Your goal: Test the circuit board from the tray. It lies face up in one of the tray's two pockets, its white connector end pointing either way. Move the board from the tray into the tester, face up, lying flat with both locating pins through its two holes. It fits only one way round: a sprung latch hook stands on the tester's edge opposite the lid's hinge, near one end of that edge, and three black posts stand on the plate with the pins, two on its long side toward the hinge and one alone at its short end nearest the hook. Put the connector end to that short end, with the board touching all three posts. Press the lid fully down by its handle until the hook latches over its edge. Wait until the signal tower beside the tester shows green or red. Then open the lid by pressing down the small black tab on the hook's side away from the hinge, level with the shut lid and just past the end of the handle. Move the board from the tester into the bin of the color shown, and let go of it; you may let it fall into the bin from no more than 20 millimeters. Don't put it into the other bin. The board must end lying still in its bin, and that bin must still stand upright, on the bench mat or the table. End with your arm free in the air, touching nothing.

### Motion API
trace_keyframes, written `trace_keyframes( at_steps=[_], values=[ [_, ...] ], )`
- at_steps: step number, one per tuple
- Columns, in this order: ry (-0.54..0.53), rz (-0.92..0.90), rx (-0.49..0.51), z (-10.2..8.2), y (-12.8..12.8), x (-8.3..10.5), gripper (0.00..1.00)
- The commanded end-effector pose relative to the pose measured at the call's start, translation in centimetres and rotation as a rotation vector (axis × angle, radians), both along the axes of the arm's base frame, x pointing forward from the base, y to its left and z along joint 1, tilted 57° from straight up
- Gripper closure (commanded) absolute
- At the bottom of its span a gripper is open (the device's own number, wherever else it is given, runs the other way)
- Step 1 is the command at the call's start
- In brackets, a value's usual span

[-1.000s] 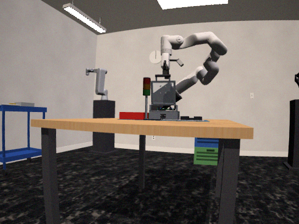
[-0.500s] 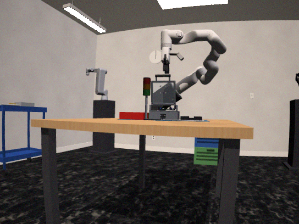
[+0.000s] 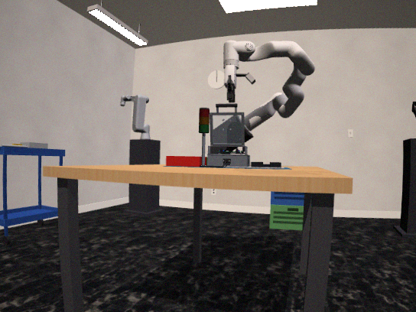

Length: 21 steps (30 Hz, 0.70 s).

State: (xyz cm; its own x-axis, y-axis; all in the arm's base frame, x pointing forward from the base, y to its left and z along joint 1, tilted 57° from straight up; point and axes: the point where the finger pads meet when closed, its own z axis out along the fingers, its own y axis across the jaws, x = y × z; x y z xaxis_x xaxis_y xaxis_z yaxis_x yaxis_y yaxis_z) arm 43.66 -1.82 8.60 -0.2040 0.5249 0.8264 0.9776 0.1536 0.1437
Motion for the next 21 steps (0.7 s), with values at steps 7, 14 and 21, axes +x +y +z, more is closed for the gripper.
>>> trace_keyframes(
  at_steps=[7, 14, 21],
  values=[
    [-0.003, -0.001, -0.002, 1.0, 0.8, 5.9, 0.49],
    [-0.003, -0.001, -0.002, 1.8, 1.7, 11.8, 0.49],
    [-0.003, -0.001, -0.002, 2.1, 2.0, 13.7, 0.49]
  ],
)
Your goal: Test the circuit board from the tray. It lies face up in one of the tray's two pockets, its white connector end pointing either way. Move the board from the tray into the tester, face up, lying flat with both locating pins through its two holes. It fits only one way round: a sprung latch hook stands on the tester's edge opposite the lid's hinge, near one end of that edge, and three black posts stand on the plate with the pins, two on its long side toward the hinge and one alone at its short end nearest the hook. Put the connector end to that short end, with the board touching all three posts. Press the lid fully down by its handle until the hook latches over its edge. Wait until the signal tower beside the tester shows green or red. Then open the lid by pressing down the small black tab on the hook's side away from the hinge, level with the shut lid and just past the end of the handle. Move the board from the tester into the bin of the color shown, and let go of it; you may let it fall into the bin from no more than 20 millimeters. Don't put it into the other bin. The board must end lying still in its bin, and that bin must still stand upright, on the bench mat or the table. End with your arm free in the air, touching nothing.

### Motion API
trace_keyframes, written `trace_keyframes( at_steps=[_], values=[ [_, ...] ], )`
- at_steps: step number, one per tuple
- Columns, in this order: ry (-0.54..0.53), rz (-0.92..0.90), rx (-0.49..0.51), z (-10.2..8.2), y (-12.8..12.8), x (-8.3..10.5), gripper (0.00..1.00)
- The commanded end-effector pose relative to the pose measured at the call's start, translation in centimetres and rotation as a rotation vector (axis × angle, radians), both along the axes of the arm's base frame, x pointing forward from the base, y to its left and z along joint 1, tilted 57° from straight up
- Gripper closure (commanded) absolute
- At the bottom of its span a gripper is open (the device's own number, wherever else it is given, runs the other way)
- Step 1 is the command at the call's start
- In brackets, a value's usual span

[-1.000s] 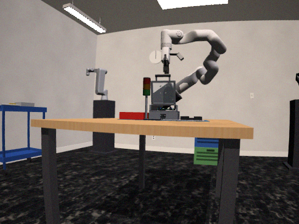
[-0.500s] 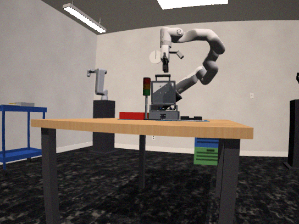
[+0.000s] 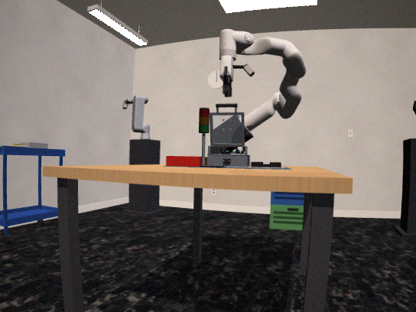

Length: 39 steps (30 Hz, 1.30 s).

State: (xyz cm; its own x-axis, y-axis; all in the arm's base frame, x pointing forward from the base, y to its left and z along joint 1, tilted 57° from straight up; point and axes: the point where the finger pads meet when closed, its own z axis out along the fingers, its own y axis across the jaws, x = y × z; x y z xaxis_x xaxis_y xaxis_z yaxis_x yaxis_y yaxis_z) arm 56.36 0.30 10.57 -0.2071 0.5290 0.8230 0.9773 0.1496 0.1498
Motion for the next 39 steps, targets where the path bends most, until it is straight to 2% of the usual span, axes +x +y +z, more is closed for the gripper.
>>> trace_keyframes(
  at_steps=[1, 39],
  values=[
    [0.004, 0.003, 0.002, 0.2, -0.1, 1.0, 0.49],
    [0.004, 0.003, 0.002, -0.9, 1.5, 0.9, 0.49]
  ],
)
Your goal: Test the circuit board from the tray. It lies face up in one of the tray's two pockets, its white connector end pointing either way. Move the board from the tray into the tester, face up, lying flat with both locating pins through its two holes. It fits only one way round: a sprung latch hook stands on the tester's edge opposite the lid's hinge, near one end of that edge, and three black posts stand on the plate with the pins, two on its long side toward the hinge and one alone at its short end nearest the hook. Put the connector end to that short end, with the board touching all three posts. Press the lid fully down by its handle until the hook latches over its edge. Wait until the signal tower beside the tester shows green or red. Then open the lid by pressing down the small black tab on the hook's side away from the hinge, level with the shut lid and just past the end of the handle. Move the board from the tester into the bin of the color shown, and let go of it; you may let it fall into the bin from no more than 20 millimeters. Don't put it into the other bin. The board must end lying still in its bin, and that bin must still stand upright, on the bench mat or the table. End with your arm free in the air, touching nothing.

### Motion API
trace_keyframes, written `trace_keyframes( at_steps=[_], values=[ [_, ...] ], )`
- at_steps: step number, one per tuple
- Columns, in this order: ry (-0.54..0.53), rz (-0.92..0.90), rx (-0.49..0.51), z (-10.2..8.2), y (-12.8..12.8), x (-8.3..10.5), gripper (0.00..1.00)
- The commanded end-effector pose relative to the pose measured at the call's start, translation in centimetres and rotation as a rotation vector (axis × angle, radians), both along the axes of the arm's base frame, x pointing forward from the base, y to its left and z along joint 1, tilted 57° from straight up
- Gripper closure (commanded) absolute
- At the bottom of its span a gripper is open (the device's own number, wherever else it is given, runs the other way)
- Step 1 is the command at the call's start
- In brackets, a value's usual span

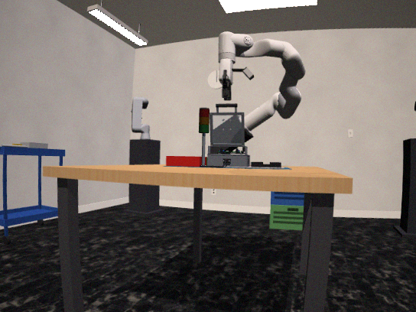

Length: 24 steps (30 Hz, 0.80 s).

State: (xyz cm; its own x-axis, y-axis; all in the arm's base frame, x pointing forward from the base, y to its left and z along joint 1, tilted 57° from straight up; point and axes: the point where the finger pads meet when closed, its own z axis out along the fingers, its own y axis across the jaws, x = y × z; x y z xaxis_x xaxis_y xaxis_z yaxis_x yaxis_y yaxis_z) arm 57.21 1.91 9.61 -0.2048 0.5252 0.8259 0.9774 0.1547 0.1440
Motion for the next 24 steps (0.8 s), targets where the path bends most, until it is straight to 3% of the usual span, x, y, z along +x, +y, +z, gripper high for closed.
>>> trace_keyframes(
  at_steps=[1, 24],
  values=[
    [-0.003, -0.002, -0.001, 0.1, -0.1, 0.1, 0.49],
    [-0.003, -0.002, -0.001, -1.9, 2.9, 0.0, 0.49]
  ],
)
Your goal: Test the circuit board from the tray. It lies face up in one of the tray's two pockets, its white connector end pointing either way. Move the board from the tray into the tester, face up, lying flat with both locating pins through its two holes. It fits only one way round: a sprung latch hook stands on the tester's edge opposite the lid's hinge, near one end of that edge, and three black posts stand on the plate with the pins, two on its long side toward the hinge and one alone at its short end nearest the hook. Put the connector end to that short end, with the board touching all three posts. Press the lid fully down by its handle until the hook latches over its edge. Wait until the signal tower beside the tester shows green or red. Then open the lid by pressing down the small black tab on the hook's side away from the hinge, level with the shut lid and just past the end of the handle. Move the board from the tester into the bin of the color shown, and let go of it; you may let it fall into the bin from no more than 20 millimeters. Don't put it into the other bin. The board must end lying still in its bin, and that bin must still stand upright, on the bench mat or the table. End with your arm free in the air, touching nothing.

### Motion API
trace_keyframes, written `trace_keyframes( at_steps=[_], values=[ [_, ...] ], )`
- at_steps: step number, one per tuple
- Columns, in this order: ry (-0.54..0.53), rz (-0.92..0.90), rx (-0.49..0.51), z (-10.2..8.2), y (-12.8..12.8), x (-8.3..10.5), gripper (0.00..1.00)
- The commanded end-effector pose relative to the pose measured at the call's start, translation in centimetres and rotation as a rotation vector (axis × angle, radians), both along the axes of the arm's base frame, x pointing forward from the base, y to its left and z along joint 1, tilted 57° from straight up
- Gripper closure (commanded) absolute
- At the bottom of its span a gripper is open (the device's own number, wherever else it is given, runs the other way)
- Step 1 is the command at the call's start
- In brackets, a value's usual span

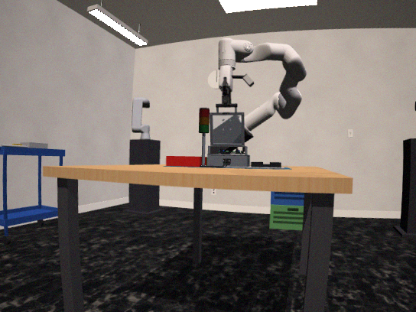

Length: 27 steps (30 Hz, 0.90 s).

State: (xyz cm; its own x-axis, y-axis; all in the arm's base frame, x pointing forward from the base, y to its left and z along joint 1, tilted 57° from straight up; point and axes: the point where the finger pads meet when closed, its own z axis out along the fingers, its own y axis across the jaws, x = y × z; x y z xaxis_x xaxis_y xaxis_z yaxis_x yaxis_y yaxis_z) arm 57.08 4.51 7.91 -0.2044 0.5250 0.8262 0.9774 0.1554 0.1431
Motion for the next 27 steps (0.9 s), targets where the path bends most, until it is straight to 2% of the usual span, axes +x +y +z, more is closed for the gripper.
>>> trace_keyframes(
  at_steps=[1, 13, 14, 27],
  values=[
    [-0.004, -0.003, -0.001, -0.28, 0.45, 0.1, 0.49],
    [-0.004, -0.003, -0.001, -0.38, 0.62, 0.1, 0.49],
    [-0.004, -0.003, -0.001, -0.38, 0.62, 0.1, 1.0],
    [-0.004, -0.003, -0.001, -0.38, 0.62, 0.1, 1.0]
  ],
)
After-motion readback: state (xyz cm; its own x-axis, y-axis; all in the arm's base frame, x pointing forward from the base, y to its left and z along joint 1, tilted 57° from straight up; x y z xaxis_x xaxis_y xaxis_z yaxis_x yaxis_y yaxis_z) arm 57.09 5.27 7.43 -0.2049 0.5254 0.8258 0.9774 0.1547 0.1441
